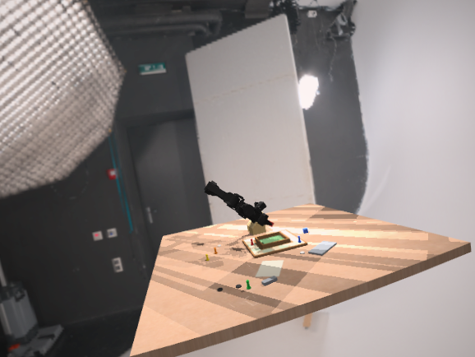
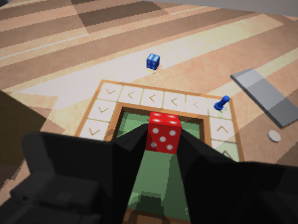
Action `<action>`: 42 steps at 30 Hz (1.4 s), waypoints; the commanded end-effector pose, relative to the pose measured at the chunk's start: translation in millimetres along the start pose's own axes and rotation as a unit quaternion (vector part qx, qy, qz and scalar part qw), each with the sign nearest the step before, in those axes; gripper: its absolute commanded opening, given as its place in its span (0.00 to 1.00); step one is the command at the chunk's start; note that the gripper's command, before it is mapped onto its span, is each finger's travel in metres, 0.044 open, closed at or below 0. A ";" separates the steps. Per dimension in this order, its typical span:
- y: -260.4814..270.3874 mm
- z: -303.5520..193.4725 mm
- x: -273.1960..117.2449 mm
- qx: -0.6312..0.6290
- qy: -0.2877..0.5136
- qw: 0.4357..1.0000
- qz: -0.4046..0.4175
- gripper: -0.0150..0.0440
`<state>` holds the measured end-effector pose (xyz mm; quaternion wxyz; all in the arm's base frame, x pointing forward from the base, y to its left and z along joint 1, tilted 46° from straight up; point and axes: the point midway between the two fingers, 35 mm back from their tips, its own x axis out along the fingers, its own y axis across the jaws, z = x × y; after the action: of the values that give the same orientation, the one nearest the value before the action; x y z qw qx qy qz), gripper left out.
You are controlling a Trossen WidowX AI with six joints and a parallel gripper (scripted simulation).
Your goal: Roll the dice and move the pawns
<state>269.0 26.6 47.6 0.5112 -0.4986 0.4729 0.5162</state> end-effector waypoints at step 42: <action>5.5 18.3 -2.2 0.022 0.233 0.971 0.042 1.00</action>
<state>266.2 45.2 67.4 0.4481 -0.5347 0.5570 0.4506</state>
